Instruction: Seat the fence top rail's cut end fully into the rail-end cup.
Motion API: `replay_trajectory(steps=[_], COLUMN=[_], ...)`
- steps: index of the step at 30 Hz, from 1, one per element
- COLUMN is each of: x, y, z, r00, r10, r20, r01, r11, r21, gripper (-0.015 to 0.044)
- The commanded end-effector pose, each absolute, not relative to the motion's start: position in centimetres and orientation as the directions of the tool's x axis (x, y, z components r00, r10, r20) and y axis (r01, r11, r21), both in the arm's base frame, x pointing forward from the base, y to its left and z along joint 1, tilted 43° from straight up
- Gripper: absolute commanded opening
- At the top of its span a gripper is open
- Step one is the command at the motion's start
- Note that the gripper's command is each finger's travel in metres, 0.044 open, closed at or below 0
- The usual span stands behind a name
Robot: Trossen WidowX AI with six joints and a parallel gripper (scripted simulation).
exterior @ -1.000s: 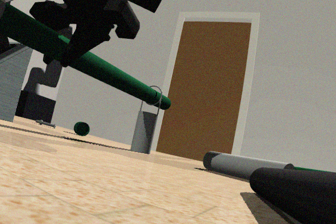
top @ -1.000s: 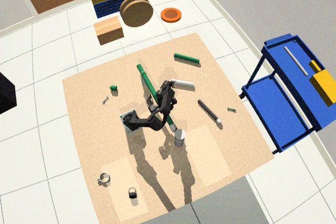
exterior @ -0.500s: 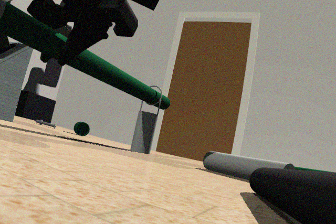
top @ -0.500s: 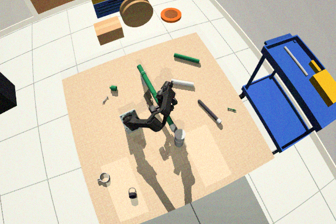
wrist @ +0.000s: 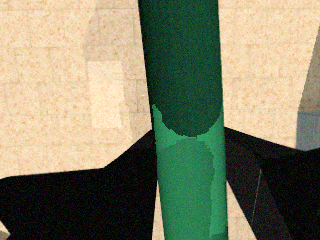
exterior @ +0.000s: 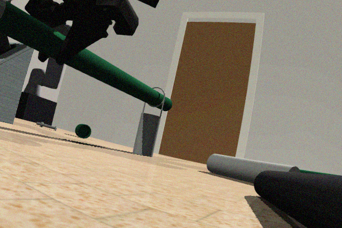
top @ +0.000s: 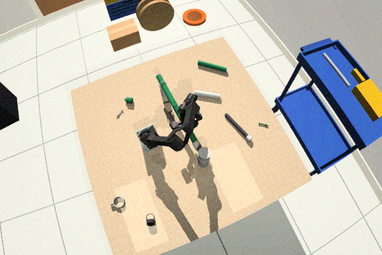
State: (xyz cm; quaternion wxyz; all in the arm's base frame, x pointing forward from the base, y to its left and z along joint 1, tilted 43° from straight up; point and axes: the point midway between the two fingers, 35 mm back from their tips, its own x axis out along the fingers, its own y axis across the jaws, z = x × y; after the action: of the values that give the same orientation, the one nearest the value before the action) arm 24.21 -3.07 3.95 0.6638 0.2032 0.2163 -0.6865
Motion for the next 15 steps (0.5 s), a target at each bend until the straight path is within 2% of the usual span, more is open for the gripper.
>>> replay_trajectory(steps=[1, 15], x=[24.36, 24.2], y=[-3.25, -3.38], z=[4.59, 4.25], r00=[-0.021, -0.036], r10=[-0.827, -0.824], r20=[-0.562, -0.565], r01=[1.0, 0.999], r11=[-0.016, -0.025], r21=[-0.015, -0.027], gripper=[0.0, 0.0])
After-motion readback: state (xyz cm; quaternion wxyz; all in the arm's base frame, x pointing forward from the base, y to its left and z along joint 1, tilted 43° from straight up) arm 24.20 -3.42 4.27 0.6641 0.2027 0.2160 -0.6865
